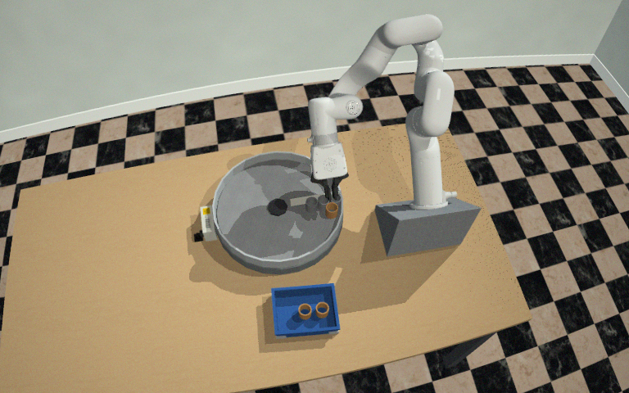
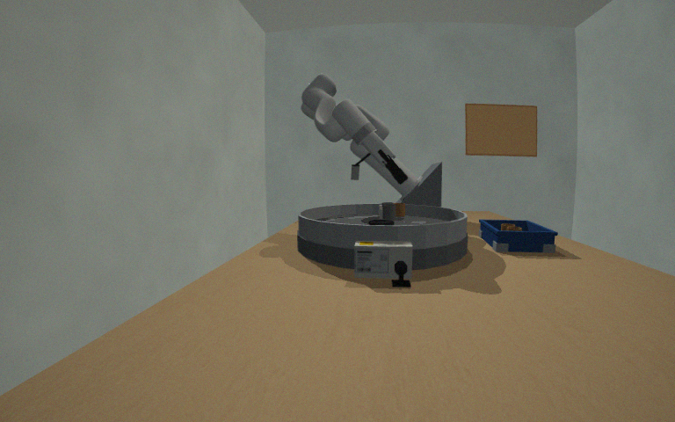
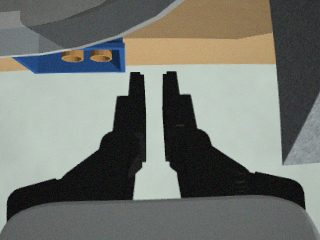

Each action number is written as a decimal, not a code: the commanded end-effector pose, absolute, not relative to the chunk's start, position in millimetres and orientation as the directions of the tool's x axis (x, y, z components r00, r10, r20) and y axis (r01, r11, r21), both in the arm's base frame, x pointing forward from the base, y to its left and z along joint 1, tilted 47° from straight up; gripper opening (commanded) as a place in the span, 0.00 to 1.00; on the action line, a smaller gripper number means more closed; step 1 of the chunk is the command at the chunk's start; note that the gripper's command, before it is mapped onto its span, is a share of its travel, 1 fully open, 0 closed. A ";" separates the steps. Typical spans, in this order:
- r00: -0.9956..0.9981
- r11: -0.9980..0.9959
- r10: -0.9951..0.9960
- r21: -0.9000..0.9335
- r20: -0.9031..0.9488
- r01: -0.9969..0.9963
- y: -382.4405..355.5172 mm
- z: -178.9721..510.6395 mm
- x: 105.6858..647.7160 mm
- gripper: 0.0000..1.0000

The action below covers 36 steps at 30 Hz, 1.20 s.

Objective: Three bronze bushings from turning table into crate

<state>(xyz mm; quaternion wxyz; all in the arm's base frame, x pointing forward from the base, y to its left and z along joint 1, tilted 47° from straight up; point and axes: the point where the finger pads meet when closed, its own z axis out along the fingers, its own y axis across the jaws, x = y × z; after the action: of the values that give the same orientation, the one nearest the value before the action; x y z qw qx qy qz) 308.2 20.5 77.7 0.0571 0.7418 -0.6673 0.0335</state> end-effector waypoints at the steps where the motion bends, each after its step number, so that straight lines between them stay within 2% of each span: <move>1: 0.108 -0.104 -0.986 0.037 0.126 -0.994 20.9 78.5 309.1 0.10; 31: 0.108 -0.104 -0.986 0.038 0.126 -0.994 20.9 78.4 309.1 0.10; 36: 0.162 -0.151 -0.979 0.089 0.121 -0.984 17.5 73.7 310.2 0.10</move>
<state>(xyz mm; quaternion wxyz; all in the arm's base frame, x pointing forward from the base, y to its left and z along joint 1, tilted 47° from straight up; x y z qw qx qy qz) 308.5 19.5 76.5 0.0622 0.7470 -0.6613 0.0288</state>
